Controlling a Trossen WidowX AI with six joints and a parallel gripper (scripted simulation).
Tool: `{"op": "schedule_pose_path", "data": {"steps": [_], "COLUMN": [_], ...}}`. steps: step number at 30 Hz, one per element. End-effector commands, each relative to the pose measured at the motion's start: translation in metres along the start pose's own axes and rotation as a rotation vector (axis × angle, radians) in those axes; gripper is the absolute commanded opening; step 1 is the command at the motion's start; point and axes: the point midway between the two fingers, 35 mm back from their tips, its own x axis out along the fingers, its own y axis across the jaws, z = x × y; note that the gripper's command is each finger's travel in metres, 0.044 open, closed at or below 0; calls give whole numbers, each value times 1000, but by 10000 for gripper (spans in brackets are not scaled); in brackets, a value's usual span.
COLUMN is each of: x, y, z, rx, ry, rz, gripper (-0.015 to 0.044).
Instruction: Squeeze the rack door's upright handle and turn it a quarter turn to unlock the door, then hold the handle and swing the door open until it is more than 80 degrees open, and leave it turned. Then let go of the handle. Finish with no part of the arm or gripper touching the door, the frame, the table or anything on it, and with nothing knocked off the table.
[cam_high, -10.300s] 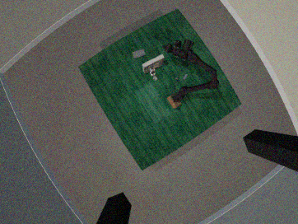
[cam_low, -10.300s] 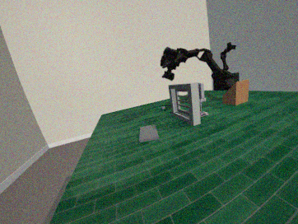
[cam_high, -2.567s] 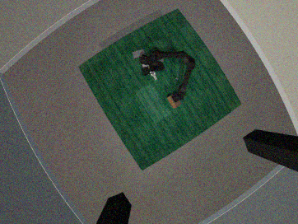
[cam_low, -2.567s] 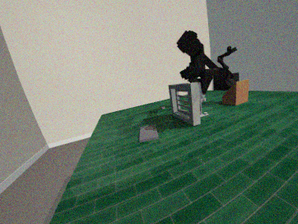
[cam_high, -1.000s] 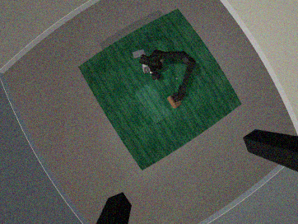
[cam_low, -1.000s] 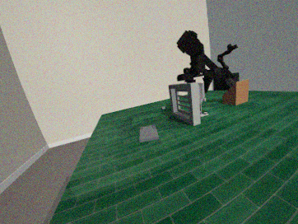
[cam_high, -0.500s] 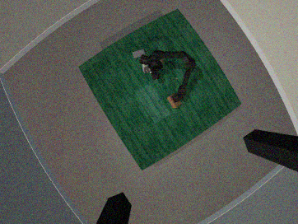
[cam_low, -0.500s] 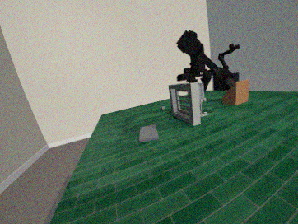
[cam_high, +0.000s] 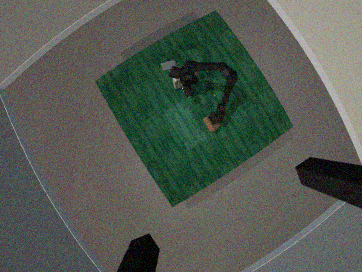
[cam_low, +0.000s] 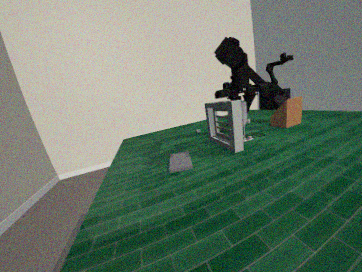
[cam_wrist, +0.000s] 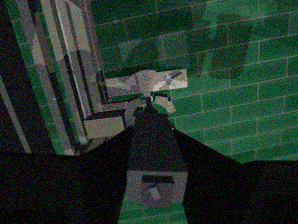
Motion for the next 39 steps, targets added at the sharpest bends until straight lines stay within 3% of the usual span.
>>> {"op": "schedule_pose_path", "data": {"steps": [1, 8, 39], "x": [0, 0, 0], "y": [0, -1, -33], "z": [0, 0, 30], "rx": [3, -30, -706], "ry": [1, 1, 0], "rz": [0, 0, -2], "gripper": [30, 18, 18]}}
